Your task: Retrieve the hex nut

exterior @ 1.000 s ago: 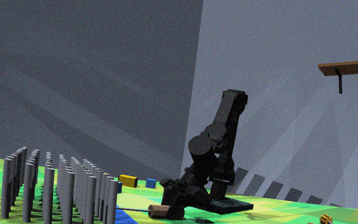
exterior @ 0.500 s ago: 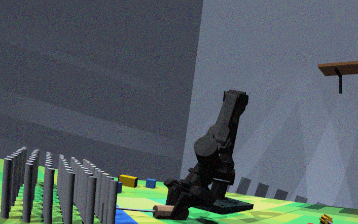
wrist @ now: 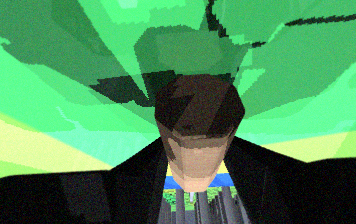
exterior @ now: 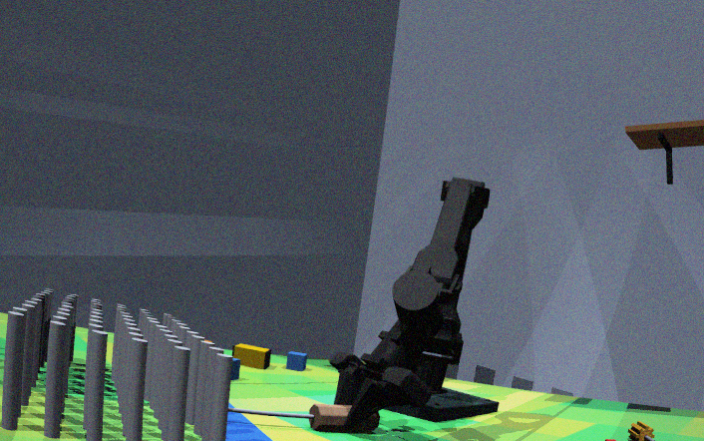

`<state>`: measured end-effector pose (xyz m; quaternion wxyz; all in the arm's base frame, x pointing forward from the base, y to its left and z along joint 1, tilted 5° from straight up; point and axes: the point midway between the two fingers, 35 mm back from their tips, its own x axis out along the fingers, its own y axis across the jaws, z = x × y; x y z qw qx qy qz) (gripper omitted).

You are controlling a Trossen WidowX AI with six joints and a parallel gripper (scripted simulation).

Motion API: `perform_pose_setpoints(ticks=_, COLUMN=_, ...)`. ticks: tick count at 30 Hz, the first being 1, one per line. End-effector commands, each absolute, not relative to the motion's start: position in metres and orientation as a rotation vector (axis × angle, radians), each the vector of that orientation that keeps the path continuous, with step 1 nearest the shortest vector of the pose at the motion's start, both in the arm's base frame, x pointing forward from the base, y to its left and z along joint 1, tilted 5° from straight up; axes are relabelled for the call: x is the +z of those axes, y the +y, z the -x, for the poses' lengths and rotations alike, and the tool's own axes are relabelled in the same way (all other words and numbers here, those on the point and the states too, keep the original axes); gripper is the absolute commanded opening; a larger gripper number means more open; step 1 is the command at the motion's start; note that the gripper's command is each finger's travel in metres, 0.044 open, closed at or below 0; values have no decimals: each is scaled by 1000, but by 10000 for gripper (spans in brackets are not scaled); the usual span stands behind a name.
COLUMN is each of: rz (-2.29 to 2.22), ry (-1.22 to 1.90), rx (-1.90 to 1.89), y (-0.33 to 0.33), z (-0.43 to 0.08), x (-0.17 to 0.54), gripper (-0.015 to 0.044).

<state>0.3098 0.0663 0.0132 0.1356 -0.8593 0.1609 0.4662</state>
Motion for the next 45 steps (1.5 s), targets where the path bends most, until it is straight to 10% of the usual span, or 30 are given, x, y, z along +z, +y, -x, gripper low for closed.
perform_pose_setpoints(ticks=1, rz=2486, ry=468, rx=1352, y=67, z=-305, x=14, gripper=0)
perform_pose_setpoints(ticks=45, rz=2487, ry=463, rx=1351, y=72, z=-297, x=34, gripper=0)
